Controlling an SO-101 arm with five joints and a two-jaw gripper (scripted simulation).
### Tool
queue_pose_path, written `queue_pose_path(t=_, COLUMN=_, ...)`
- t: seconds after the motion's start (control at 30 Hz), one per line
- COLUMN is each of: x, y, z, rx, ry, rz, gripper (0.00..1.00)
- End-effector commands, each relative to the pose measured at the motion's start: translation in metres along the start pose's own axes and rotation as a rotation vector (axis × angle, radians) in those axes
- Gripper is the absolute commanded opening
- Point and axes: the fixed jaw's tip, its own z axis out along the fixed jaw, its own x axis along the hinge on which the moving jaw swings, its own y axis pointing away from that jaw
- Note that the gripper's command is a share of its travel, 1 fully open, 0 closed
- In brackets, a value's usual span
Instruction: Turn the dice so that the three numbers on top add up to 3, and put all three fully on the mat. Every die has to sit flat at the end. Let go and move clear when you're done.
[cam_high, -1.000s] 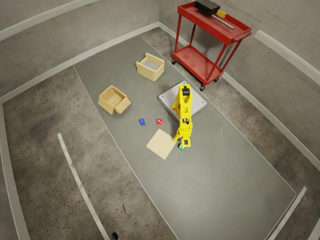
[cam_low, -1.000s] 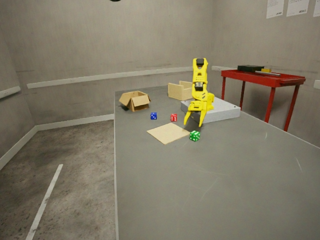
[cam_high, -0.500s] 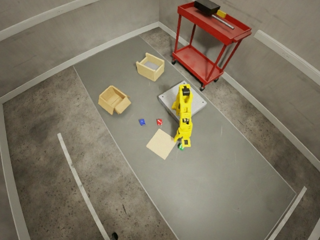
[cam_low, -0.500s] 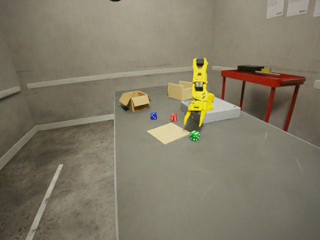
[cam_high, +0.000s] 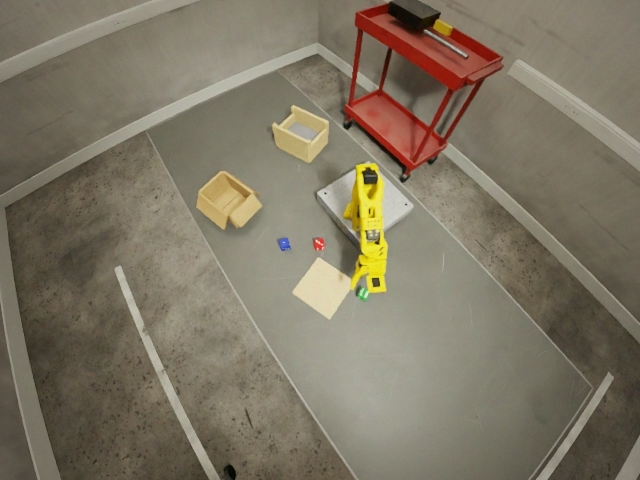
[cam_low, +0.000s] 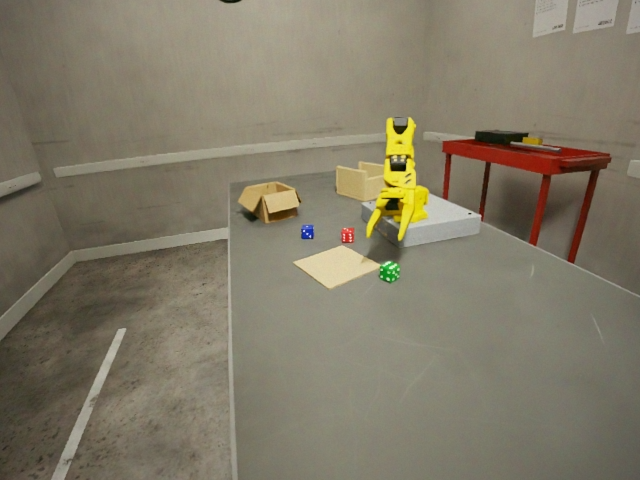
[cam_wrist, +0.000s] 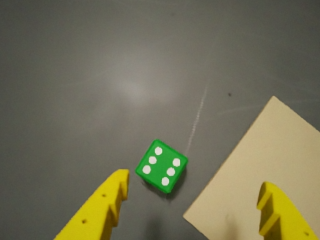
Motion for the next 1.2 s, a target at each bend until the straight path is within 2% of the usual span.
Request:
queue_pose_path(t=0.0, x=-0.023, y=0.002, z=-0.012, rx=-0.009, ry=-0.111, rz=0.006, gripper=0.35)
queue_pose_path(t=0.17, x=-0.045, y=0.003, z=-0.028, rx=-0.020, ry=-0.238, rz=0.006, gripper=0.35)
queue_pose_path(t=0.33, x=-0.054, y=0.004, z=-0.036, rx=-0.025, ry=-0.294, rz=0.006, gripper=0.35)
queue_pose_path(t=0.77, x=-0.056, y=-0.002, z=-0.036, rx=-0.005, ry=-0.290, rz=0.021, gripper=0.35)
queue_pose_path(t=1.0, x=-0.063, y=-0.028, z=-0.036, rx=0.081, ry=-0.252, rz=0.092, gripper=0.35)
queue_pose_path(t=1.07, x=-0.063, y=-0.028, z=-0.036, rx=0.081, ry=-0.252, rz=0.092, gripper=0.35)
queue_pose_path(t=1.17, x=-0.066, y=-0.048, z=-0.038, rx=0.140, ry=-0.225, rz=0.144, gripper=0.35)
